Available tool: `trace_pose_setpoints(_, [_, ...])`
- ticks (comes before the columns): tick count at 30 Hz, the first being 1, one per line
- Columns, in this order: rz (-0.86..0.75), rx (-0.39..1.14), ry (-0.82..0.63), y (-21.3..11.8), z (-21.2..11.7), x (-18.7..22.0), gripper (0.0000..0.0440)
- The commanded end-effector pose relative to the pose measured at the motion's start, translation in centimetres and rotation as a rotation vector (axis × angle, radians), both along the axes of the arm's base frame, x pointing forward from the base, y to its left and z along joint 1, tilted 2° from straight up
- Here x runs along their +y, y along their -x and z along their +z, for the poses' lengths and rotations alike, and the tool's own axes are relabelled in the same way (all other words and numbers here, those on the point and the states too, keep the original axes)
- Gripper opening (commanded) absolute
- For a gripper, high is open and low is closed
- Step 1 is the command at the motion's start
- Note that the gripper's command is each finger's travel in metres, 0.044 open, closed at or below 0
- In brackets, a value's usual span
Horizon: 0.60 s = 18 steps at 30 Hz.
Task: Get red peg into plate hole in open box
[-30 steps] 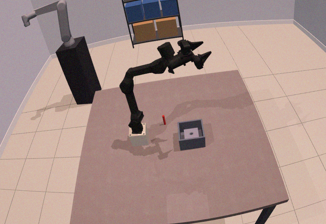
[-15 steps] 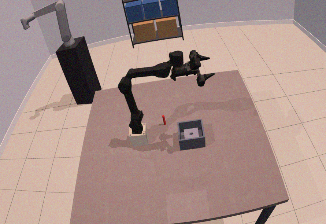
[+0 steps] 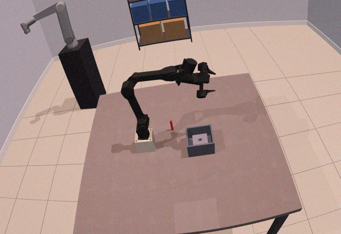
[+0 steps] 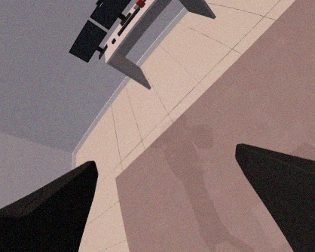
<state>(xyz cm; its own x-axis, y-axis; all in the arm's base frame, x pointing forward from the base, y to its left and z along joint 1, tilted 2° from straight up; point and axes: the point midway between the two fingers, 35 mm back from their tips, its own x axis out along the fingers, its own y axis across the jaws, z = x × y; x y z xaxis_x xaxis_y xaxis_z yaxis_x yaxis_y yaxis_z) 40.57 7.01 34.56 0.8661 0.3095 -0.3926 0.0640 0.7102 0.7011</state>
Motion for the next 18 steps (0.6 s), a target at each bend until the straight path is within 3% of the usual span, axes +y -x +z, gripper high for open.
trace_pose_setpoints(1, [-0.020,0.132,-0.027,1.7,-3.1,1.4,0.0440])
trace_pose_setpoints(18, [-0.156,0.687,-0.028,11.1,-15.1,5.3,0.0440])
